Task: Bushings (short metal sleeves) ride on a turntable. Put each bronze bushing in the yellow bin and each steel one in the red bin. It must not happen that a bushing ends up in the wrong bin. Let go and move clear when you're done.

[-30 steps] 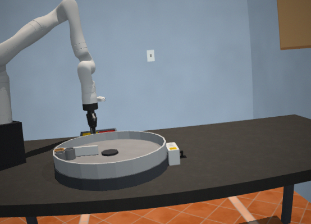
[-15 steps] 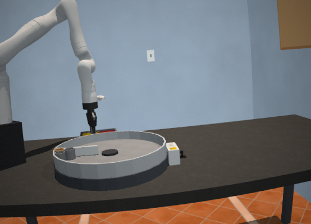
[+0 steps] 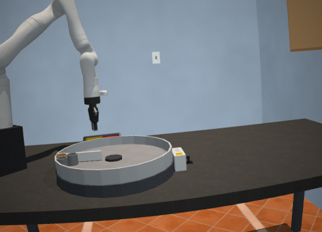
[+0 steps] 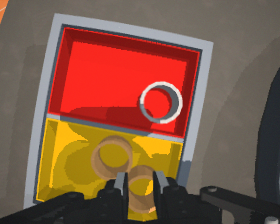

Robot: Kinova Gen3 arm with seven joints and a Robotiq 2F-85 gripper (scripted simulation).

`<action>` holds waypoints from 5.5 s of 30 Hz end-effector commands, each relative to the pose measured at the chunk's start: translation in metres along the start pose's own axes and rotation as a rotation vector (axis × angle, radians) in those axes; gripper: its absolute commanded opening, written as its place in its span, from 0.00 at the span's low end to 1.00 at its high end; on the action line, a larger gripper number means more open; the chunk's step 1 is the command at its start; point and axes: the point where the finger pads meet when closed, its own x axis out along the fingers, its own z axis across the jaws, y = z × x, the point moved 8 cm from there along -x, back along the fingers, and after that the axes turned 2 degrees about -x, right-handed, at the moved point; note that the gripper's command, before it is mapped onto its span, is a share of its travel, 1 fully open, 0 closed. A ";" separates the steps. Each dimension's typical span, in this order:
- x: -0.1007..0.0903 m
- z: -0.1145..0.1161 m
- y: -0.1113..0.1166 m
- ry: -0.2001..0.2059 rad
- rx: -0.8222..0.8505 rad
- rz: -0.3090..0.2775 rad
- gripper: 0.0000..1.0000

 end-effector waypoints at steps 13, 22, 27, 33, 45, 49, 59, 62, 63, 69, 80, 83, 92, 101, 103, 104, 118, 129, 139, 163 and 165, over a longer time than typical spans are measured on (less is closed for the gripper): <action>-0.064 -0.009 0.004 0.010 -0.016 0.021 0.19; -0.063 -0.008 0.003 0.009 -0.014 0.018 0.19; -0.063 -0.008 0.003 0.009 -0.014 0.018 0.19; -0.063 -0.008 0.003 0.009 -0.014 0.018 0.19; -0.063 -0.008 0.003 0.009 -0.014 0.018 0.19; -0.063 -0.008 0.003 0.009 -0.014 0.018 0.19; -0.063 -0.008 0.003 0.009 -0.014 0.018 0.19; -0.063 -0.008 0.003 0.009 -0.014 0.018 0.19; -0.063 -0.008 0.003 0.009 -0.014 0.018 0.19; -0.063 -0.008 0.003 0.009 -0.014 0.018 0.19; -0.063 -0.008 0.003 0.009 -0.014 0.018 0.19; -0.063 -0.008 0.003 0.009 -0.014 0.018 0.19; -0.060 0.042 -0.022 0.009 -0.021 0.019 0.18; -0.056 0.091 -0.048 0.009 -0.027 0.019 0.18; -0.056 0.091 -0.048 0.009 -0.027 0.019 0.18; -0.056 0.091 -0.048 0.009 -0.027 0.019 0.18; -0.050 0.181 -0.094 0.009 -0.039 0.020 0.18; -0.047 0.231 -0.120 0.010 -0.046 0.020 0.18; -0.044 0.271 -0.140 0.010 -0.051 0.020 0.18; -0.034 0.340 -0.175 0.009 -0.061 0.021 0.18; -0.028 0.340 -0.175 0.009 -0.061 0.021 0.18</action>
